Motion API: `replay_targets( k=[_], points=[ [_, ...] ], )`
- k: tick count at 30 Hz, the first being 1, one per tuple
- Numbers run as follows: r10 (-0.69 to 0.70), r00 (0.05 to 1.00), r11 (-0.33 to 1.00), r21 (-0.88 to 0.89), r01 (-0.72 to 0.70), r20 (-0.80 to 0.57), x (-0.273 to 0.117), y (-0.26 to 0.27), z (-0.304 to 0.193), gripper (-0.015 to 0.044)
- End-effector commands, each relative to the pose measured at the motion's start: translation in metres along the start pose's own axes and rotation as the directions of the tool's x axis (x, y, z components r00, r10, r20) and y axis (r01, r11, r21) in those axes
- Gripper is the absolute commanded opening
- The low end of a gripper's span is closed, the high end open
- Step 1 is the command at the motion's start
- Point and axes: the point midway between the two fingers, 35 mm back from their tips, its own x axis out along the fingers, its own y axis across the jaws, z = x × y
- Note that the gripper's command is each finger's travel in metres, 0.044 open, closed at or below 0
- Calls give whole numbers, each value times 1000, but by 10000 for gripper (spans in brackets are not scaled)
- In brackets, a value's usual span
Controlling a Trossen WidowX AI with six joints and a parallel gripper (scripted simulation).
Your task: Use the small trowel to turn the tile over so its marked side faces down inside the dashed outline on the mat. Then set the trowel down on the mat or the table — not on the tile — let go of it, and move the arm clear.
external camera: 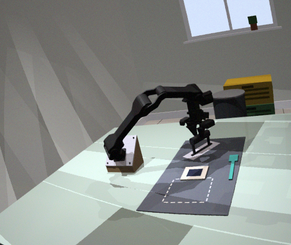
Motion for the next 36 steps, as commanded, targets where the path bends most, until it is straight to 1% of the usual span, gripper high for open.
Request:
replay_targets(
  k=[1,5,10,15,16,34,36],
  points=[
    [1,1000,993,-117,-2,-5,1,0,-1,130],
    [1,1000,977,-215,-2,-5,1,0,-1,130],
    [1,1000,975,-220,-2,-5,1,0,-1,130],
    [1,1000,975,-220,-2,-5,1,0,-1,261],
    [1,1000,975,-220,-2,-5,1,0,-1,270],
    [1,1000,975,-220,-2,-5,1,0,-1,270],
    [2,1000,974,-225,-3,-5,-9,0,-1,270]
  ],
)
